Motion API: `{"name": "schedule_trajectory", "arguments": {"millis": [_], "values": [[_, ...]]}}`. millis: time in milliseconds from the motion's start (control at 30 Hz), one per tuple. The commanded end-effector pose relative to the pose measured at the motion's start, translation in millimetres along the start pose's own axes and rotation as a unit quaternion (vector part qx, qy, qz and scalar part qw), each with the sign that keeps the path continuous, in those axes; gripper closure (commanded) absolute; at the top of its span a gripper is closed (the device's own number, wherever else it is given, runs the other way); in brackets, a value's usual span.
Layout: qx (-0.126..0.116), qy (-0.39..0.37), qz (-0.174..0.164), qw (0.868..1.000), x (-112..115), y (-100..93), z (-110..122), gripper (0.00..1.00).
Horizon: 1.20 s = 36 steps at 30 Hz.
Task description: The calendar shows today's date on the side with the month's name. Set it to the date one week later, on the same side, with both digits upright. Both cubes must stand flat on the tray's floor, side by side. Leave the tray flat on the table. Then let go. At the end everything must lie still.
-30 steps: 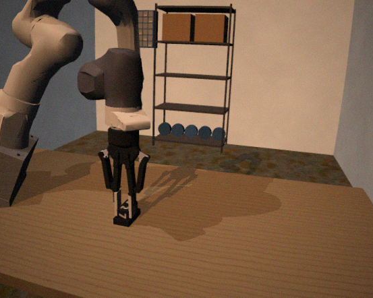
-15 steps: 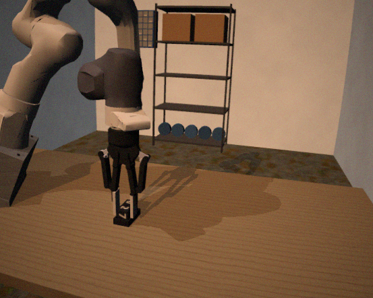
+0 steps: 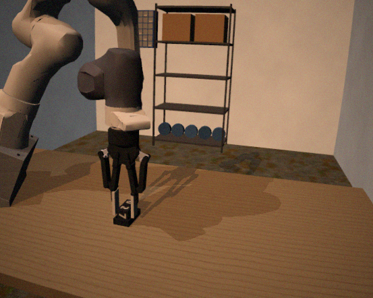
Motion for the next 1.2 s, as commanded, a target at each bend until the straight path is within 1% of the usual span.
{"name": "schedule_trajectory", "arguments": {"millis": [0,167,400,467,967,1033,1167], "values": [[-0.002,-0.002,0.000,1.000,0,-1.0,-2,0.71],[-0.002,-0.002,0.000,1.000,0,-6.5,-2,0.71],[-0.002,-0.002,0.000,1.000,0,-23.5,-1,0.71],[-0.002,-0.002,0.000,1.000,0,-23.5,-1,0.71],[-0.002,-0.002,0.000,1.000,0,-65.6,-1,0.71],[-0.002,-0.002,0.000,1.000,0,-65.6,-1,0.71],[-0.002,-0.002,0.000,1.000,0,-77.6,-1,0.71]]}}
Point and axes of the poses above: the point where the finger pads meet when closed, its own y axis out along the fingers, its own z axis across the jaws, x = y × z, the point moved 2 cm from there along -y, back along the fingers, and after that the axes turned 14 degrees about y, right-handed, at the moved point
